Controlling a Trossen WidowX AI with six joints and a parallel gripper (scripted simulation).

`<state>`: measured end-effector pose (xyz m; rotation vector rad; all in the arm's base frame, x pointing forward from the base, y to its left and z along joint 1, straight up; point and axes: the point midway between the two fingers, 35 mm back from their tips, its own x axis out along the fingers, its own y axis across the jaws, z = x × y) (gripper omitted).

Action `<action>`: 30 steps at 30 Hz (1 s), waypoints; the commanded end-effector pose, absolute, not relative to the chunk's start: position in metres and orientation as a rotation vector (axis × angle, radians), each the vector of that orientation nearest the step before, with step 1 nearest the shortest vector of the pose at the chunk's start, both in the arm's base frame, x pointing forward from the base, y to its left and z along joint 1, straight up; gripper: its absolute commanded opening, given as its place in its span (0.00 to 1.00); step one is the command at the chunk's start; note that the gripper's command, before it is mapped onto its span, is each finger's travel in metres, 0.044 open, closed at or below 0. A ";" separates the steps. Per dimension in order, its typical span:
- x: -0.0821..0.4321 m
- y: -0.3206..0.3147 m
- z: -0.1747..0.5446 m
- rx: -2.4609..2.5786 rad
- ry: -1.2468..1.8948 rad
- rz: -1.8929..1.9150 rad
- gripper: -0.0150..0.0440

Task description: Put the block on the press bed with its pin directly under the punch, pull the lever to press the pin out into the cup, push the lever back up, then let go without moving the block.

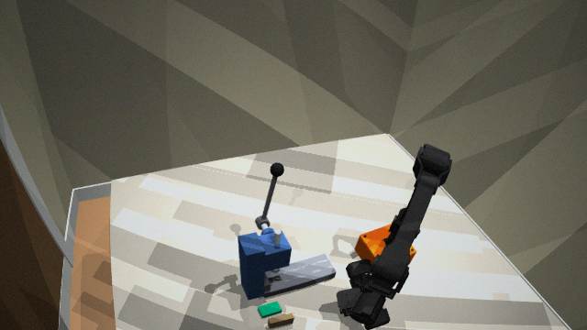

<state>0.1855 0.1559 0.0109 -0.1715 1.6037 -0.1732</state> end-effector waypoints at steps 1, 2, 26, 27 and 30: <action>0.188 0.157 0.012 -0.092 1.581 -0.289 0.25; 0.188 0.158 0.012 -0.071 1.576 -0.319 0.25; 0.188 0.159 0.011 0.423 1.299 -0.986 0.25; 0.188 0.159 0.011 0.444 1.281 -1.011 0.25; 0.188 0.159 0.011 0.505 1.227 -1.085 0.25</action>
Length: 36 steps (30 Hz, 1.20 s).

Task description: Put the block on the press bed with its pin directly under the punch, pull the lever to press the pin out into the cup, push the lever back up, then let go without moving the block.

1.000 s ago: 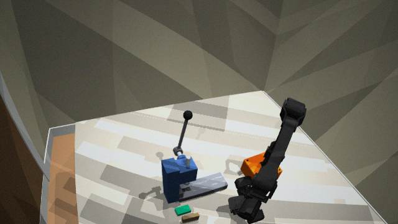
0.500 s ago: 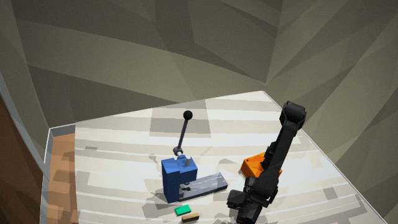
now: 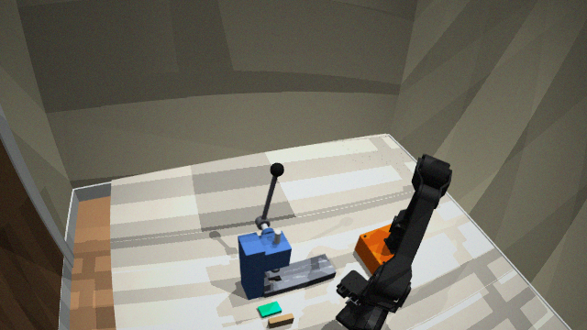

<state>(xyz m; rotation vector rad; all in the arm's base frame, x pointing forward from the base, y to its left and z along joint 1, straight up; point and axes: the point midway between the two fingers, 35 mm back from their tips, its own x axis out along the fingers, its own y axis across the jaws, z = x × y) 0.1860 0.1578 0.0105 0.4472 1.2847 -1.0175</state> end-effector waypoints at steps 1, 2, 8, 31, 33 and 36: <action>0.188 0.159 0.011 0.525 1.207 -1.109 0.25; 0.188 0.160 0.011 0.546 1.188 -1.133 0.25; 0.188 0.160 0.011 0.667 1.062 -1.267 0.25; 0.189 0.162 0.008 0.831 0.721 -1.519 0.25; 0.189 0.162 0.007 0.803 0.696 -1.529 0.25; 0.189 0.162 0.007 0.791 0.685 -1.533 0.25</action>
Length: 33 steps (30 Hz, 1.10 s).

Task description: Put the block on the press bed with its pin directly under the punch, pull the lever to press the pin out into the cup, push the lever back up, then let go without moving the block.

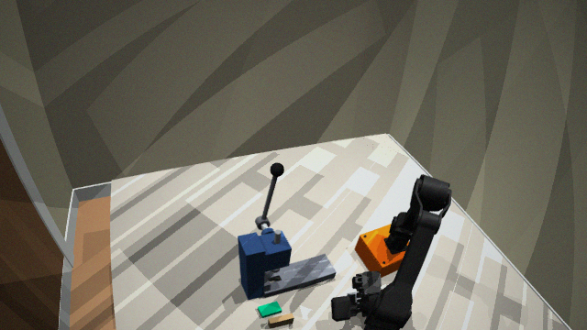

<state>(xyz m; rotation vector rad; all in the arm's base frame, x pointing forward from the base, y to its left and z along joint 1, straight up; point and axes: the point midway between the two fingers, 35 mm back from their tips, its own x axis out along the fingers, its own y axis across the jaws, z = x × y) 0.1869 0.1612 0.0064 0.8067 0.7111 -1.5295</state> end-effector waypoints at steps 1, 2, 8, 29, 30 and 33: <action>0.189 0.162 0.006 0.783 0.678 -1.536 0.25; 0.189 0.162 0.006 0.771 0.667 -1.541 0.25; 0.189 0.163 0.001 0.689 0.593 -1.568 0.25; 0.189 0.163 -0.013 0.474 0.399 -1.626 0.25; 0.189 0.163 -0.013 0.472 0.397 -1.626 0.25; 0.189 0.163 -0.013 0.472 0.397 -1.626 0.25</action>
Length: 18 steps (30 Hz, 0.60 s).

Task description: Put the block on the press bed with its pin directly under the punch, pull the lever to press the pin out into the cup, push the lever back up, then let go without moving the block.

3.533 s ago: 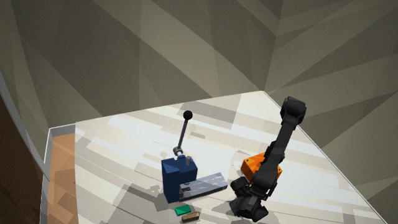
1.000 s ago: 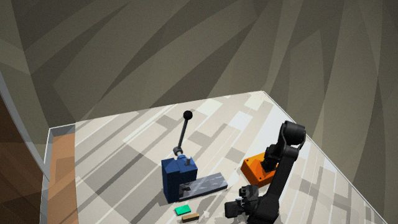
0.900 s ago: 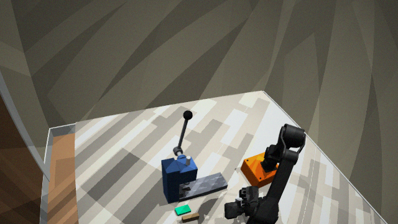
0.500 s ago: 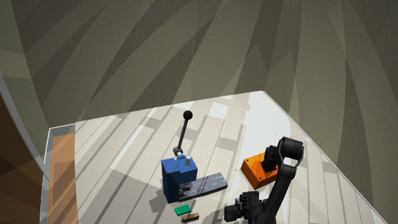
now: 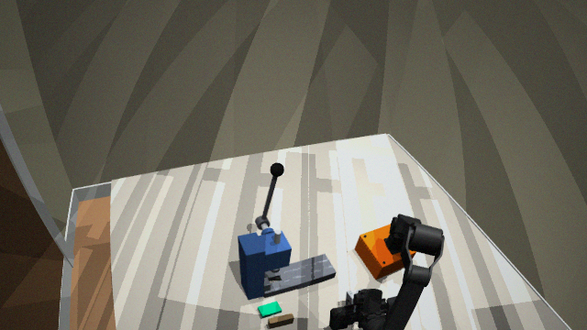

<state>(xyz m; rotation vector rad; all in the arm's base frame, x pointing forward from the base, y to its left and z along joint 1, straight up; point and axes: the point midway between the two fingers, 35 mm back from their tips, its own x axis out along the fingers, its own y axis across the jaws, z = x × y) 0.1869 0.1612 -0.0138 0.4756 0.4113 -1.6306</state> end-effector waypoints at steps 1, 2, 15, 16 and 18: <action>0.189 0.163 -0.013 0.472 0.397 -1.626 0.25; 0.189 0.163 -0.013 0.472 0.397 -1.626 0.25; 0.189 0.163 -0.013 0.472 0.397 -1.626 0.25; 0.189 0.163 -0.013 0.472 0.397 -1.626 0.25; 0.189 0.163 -0.011 0.462 0.397 -1.627 0.25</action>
